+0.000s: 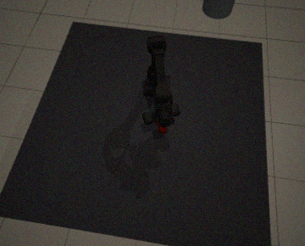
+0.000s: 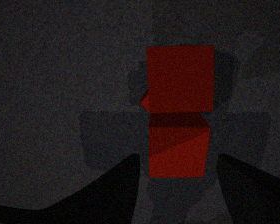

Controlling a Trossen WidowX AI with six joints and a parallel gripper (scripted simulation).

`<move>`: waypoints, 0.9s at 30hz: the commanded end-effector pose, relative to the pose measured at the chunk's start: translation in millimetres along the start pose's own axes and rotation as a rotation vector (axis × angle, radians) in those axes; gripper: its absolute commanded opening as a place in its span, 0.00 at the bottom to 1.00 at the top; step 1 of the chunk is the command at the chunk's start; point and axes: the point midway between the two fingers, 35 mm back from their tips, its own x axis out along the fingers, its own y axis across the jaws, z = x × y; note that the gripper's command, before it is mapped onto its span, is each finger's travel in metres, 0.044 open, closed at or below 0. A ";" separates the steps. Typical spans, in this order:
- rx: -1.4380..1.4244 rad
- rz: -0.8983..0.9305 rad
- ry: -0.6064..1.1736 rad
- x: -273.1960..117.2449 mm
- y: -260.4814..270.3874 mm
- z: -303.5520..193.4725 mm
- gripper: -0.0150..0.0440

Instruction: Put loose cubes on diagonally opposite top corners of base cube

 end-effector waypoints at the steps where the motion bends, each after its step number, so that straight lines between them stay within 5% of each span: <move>1: 0.000 -0.003 -0.015 -8.1 -0.3 1.6 0.60; 27: 0.000 -0.003 -0.015 -35.3 -0.4 1.2 0.60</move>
